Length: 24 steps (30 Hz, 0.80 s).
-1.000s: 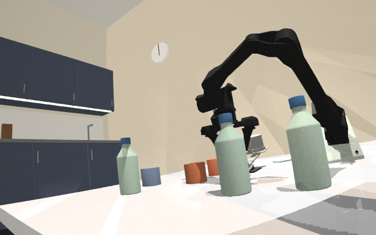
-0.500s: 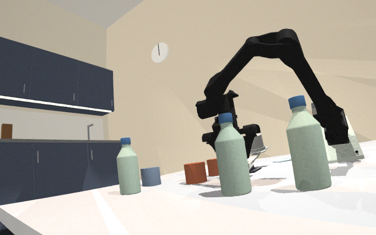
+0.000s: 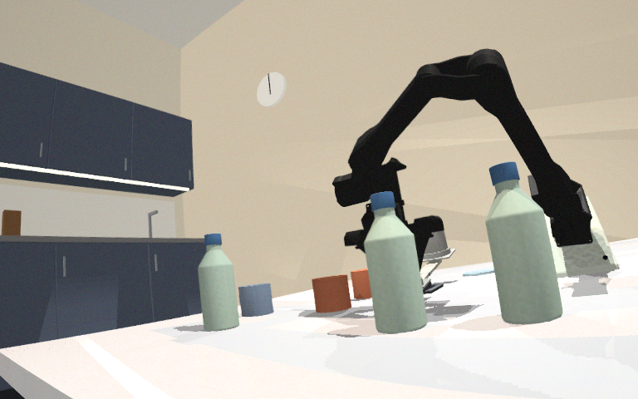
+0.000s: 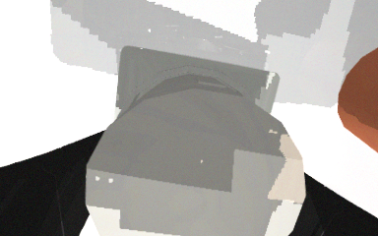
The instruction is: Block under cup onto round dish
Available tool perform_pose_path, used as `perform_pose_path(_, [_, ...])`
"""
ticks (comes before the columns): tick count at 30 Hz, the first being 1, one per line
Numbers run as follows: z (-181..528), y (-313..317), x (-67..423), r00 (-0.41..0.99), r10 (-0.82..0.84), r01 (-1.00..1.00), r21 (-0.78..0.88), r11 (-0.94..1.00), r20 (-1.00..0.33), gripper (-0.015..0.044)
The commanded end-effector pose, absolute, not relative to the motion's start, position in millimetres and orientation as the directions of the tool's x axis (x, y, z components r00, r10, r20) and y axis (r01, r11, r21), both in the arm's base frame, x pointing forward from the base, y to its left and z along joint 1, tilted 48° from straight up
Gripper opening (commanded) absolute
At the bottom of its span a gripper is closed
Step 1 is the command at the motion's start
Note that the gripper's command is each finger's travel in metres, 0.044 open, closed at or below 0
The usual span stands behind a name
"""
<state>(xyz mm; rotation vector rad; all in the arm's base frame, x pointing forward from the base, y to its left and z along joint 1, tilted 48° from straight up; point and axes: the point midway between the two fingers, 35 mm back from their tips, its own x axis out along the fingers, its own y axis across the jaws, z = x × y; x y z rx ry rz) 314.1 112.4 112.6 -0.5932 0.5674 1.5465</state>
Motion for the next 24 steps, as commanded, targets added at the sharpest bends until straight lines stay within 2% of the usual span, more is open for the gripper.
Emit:
perform_pose_path(1, [111.9, 113.6, 313.1, -0.046, 0.743, -0.999, 0.01, -0.053, -0.668, 0.0321])
perform_pose_path(3, [111.9, 113.6, 313.1, -0.046, 0.743, -0.999, 0.01, -0.053, -0.668, 0.0308])
perform_pose_path(15, [118.8, 105.4, 315.7, -0.036, 0.742, -0.999, 0.008, -0.041, -0.67, 0.0])
perform_pose_path(24, [126.3, 96.6, 318.0, -0.025, 0.74, -1.0, 0.005, -0.029, -0.672, 0.0])
